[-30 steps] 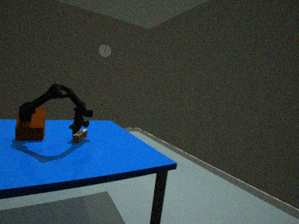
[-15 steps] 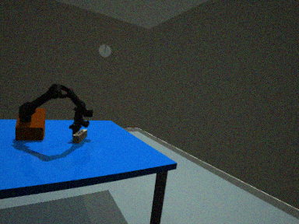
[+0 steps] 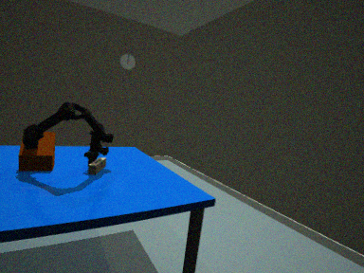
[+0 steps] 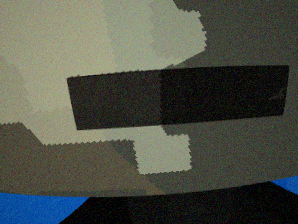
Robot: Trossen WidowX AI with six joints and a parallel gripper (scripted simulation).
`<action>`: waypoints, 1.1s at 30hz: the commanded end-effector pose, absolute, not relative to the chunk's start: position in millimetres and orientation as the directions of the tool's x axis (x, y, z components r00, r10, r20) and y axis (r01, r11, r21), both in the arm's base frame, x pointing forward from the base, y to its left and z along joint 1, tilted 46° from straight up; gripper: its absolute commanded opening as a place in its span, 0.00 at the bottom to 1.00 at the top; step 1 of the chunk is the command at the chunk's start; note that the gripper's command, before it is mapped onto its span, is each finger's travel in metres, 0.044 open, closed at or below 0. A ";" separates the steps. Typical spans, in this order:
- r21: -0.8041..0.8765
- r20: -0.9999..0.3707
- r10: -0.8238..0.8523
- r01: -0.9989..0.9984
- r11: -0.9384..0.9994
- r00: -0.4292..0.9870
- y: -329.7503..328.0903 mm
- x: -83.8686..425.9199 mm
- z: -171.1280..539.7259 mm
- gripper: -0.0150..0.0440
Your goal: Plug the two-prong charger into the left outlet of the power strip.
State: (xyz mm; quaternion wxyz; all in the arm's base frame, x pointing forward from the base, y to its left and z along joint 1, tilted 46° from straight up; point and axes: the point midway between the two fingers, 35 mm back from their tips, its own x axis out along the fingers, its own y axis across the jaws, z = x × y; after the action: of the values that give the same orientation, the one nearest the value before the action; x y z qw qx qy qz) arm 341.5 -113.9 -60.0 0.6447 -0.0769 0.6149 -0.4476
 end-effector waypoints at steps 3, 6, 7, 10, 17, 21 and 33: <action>-0.650 -0.724 -0.672 0.483 0.587 -0.157 -113.9 341.5 -60.0 0.25; -0.650 -0.724 -0.672 0.483 0.587 -0.157 -113.9 341.5 -60.0 0.25; -0.650 -0.724 -0.672 0.483 0.587 -0.157 -113.9 341.5 -60.0 0.25; -0.650 -0.724 -0.672 0.483 0.587 -0.157 -113.9 341.5 -60.0 0.25; -0.650 -0.724 -0.672 0.483 0.587 -0.157 -113.9 341.5 -60.0 0.48; -0.650 -0.724 -0.672 0.483 0.587 -0.157 -113.9 341.5 -60.0 0.65; -0.649 -0.724 -0.672 0.484 0.587 -0.156 -113.6 340.8 -60.2 1.00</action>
State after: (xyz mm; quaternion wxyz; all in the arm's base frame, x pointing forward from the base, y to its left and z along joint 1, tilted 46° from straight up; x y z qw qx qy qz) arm 341.4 -113.6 -60.0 0.6446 -0.0768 0.6153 -0.4472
